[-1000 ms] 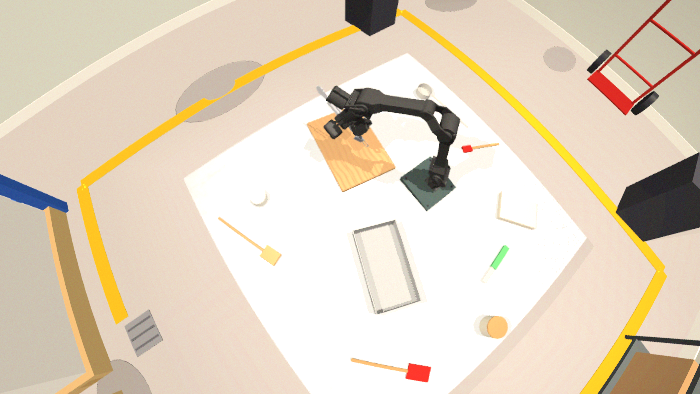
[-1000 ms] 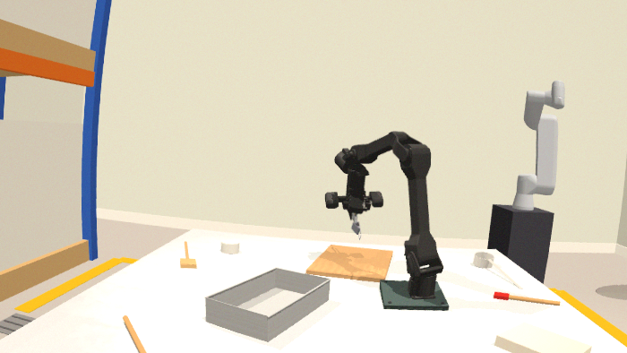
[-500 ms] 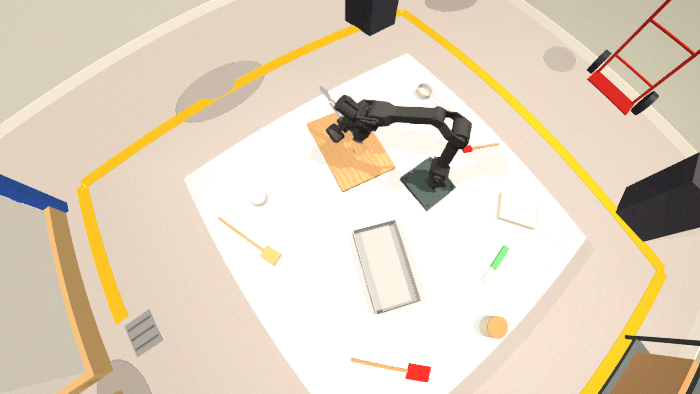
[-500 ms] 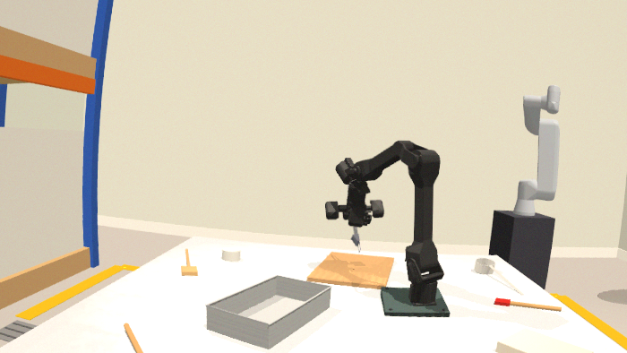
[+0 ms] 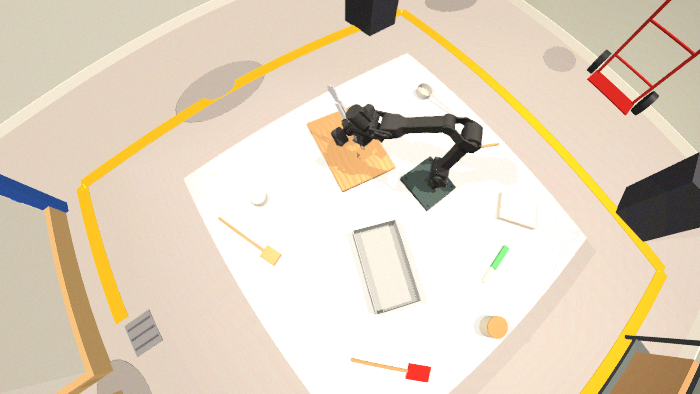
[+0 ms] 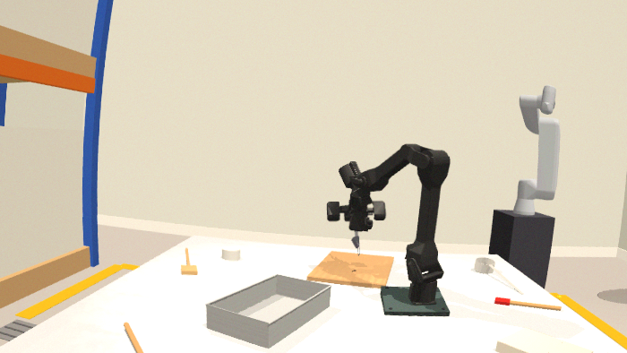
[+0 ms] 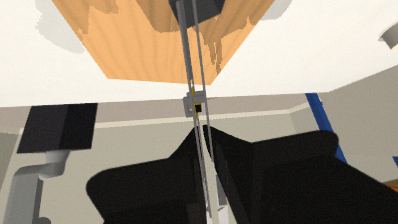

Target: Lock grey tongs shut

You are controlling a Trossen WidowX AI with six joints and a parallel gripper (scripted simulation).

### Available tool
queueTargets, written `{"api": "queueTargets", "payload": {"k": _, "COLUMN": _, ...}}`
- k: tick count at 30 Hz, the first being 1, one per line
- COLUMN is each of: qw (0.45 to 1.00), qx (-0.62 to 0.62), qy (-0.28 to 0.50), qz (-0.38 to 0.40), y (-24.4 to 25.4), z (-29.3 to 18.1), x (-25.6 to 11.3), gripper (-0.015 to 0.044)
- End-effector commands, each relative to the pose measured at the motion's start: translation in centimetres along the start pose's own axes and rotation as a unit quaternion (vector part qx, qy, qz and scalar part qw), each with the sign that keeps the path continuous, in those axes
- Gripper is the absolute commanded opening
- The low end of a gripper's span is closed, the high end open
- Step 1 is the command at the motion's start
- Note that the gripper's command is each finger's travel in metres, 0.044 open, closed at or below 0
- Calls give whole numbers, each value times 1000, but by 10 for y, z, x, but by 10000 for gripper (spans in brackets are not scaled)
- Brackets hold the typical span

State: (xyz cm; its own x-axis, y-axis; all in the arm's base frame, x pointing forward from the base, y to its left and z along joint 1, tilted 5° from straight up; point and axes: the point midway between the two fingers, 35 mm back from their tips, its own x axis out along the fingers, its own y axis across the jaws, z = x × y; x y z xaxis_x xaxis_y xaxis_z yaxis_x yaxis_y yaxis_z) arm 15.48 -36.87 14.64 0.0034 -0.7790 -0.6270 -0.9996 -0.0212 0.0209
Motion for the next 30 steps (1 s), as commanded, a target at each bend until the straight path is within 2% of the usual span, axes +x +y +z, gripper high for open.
{"api": "queueTargets", "payload": {"k": 1, "qw": 1000, "qx": 5, "qy": 30, "qz": 2, "y": 2, "z": -1, "x": -7, "gripper": -150}}
{"api": "queueTargets", "payload": {"k": 16, "qw": 991, "qx": 34, "qy": 129, "qz": 5, "y": 14, "z": 12, "x": -29, "gripper": -150}}
{"api": "queueTargets", "payload": {"k": 30, "qw": 990, "qx": 36, "qy": 133, "qz": 5, "y": 14, "z": 13, "x": -30, "gripper": -150}}
